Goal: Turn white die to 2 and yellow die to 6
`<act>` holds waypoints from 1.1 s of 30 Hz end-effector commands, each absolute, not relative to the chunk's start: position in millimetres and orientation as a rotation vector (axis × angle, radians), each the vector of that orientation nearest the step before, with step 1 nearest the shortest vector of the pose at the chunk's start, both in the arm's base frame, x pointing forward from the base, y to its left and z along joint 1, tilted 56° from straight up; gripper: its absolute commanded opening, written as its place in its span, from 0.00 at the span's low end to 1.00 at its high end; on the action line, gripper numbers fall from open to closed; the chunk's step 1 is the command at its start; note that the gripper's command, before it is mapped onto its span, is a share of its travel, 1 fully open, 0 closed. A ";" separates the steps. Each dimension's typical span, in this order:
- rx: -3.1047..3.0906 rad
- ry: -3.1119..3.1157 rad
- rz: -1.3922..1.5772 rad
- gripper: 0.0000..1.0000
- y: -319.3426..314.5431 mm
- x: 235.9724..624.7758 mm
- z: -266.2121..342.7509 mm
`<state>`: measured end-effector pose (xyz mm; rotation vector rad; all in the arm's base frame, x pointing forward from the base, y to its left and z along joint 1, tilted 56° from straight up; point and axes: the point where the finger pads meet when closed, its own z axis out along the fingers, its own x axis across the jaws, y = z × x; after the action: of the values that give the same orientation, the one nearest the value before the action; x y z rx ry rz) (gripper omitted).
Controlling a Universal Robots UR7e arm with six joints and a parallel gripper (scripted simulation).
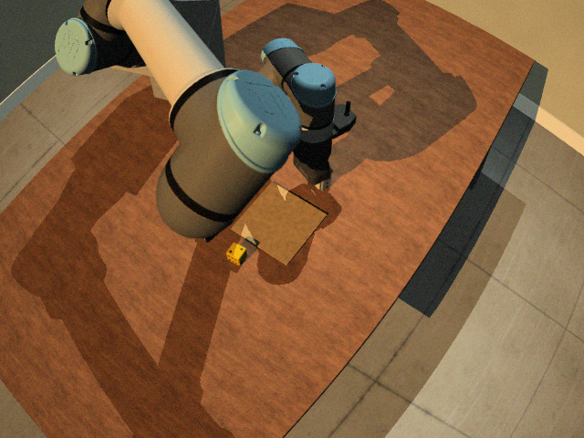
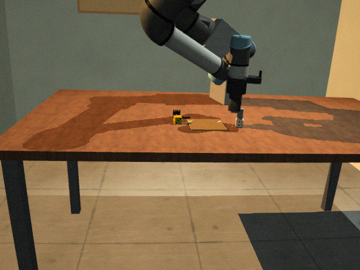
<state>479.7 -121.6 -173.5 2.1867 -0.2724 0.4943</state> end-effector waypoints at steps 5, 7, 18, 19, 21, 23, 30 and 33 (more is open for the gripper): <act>2.187 -0.272 0.496 0.57 -117.6 478.7 -170.7; 2.187 -0.272 0.496 0.57 -112.5 477.1 -167.1; 2.187 -0.272 0.496 0.57 -61.0 460.6 -131.0; 2.187 -0.272 0.496 0.57 -61.0 460.6 -131.0; 2.187 -0.272 0.496 0.57 -57.1 459.3 -128.2; 2.187 -0.272 0.496 0.57 -50.6 457.2 -123.7; 2.187 -0.272 0.496 0.57 -42.0 454.5 -117.6; 2.187 -0.272 0.496 0.57 -42.0 454.5 -117.6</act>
<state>455.1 -43.7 -118.7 2.1868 -0.2719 0.4955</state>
